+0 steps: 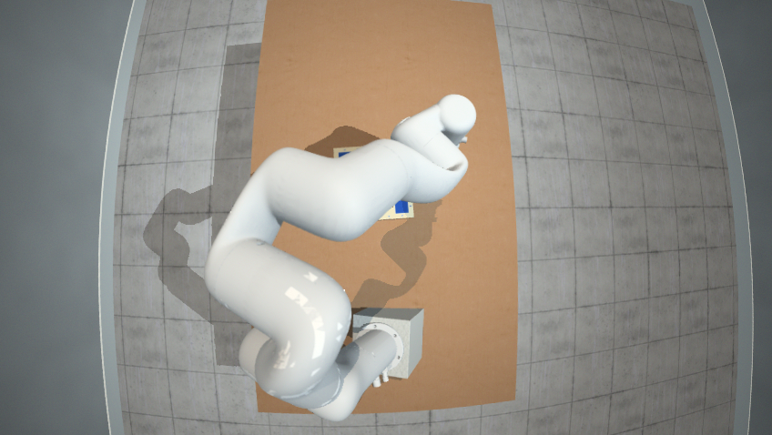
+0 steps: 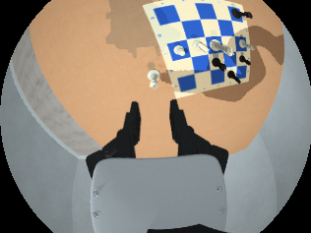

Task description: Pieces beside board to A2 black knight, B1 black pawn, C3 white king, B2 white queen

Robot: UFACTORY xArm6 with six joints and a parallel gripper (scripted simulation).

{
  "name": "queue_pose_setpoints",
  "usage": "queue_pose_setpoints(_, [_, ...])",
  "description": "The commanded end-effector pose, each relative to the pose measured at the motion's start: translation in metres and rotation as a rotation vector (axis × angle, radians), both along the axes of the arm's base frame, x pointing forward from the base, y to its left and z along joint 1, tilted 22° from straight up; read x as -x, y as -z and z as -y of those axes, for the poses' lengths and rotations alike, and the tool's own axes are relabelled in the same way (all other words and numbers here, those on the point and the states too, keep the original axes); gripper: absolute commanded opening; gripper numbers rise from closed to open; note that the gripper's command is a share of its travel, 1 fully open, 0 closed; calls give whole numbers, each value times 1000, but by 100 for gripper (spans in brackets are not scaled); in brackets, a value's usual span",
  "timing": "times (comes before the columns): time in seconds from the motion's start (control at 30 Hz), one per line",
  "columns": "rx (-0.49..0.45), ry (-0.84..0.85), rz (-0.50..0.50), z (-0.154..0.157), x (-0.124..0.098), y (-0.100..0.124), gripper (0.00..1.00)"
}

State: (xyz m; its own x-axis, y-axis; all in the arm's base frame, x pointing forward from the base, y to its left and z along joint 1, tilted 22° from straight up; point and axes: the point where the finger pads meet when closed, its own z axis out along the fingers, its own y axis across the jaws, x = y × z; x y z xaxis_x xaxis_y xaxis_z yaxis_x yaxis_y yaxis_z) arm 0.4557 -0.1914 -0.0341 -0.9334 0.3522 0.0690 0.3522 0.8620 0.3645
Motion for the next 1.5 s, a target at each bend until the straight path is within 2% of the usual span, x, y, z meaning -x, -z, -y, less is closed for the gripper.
queue_pose_setpoints(0.0, [2,1,3,1,-1,0,42])
queue_pose_setpoints(1.47, [2,1,3,-16,-6,43,42])
